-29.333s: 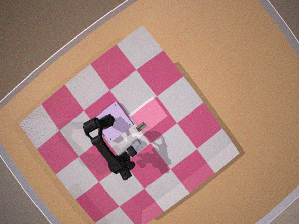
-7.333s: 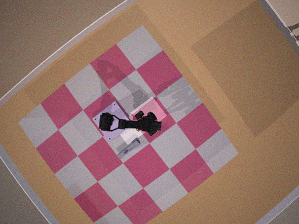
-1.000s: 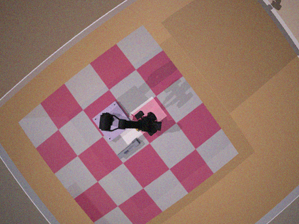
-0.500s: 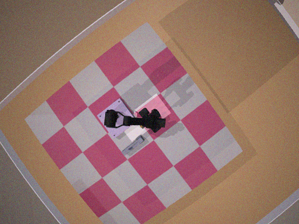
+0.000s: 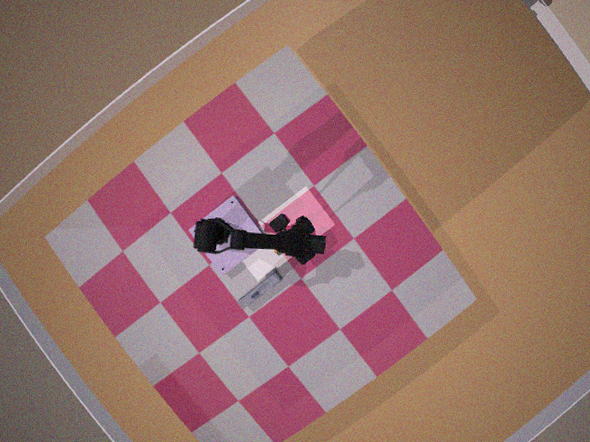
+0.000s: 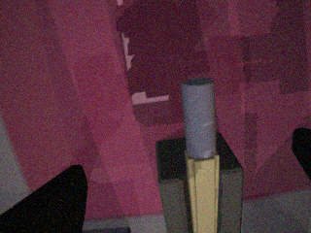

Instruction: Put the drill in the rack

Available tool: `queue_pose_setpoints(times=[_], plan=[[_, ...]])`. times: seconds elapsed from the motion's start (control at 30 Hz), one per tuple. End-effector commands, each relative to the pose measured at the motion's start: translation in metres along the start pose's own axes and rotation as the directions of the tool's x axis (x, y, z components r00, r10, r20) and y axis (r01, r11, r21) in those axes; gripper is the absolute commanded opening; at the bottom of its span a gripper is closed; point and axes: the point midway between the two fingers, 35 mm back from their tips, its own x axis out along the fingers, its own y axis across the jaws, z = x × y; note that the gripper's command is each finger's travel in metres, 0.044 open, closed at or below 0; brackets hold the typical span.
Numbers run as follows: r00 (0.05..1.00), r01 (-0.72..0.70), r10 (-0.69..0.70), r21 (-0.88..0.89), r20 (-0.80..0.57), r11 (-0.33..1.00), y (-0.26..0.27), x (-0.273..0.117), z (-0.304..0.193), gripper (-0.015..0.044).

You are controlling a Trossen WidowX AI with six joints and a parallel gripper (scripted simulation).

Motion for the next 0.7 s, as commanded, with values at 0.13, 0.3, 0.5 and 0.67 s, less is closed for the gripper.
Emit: queue_pose_setpoints(times=[0.13,0.3,0.5,0.67], plan=[[1.000,0.013,-0.013,0.004,0.005,1.000,-0.003,-0.033,0.002,0.0440],[1.000,0.010,-0.010,0.009,0.006,1.000,-0.004,-0.032,0.002,0.0440],[0.967,0.217,-0.234,0.163,0.096,0.963,-0.059,-0.071,0.004,0.0440],[0.883,0.385,-0.448,0.333,0.139,0.861,-0.107,-0.120,-0.005,0.0440]])
